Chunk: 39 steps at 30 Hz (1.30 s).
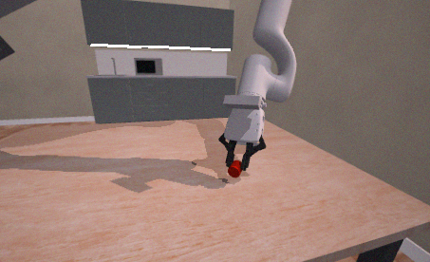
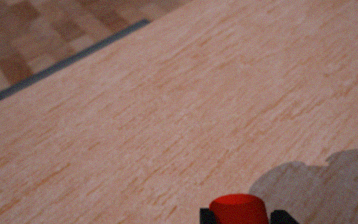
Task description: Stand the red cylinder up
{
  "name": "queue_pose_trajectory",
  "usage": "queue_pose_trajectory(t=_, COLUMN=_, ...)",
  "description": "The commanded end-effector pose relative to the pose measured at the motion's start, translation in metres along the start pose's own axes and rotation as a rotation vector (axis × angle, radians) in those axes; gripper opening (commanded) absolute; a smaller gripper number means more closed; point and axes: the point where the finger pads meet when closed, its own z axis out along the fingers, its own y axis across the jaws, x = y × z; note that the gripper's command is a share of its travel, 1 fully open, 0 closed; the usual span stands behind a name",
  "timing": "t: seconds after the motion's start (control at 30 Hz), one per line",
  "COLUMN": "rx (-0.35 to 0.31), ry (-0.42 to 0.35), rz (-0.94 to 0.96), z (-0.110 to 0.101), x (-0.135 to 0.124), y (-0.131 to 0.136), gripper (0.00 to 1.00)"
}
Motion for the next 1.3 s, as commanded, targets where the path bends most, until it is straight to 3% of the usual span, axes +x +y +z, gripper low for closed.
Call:
queue_pose_trajectory(t=0.0, rx=0.024, ry=-0.063, rz=0.003, z=0.000, x=-0.001, y=0.000, gripper=0.34)
queue_pose_trajectory(t=0.63, rx=-0.052, ry=-0.132, rz=-0.003, z=-0.003, x=0.008, y=0.020, gripper=0.34)
queue_pose_trajectory(t=1.27, rx=-0.052, ry=-0.132, rz=-0.003, z=-0.003, x=0.010, y=0.019, gripper=0.34)
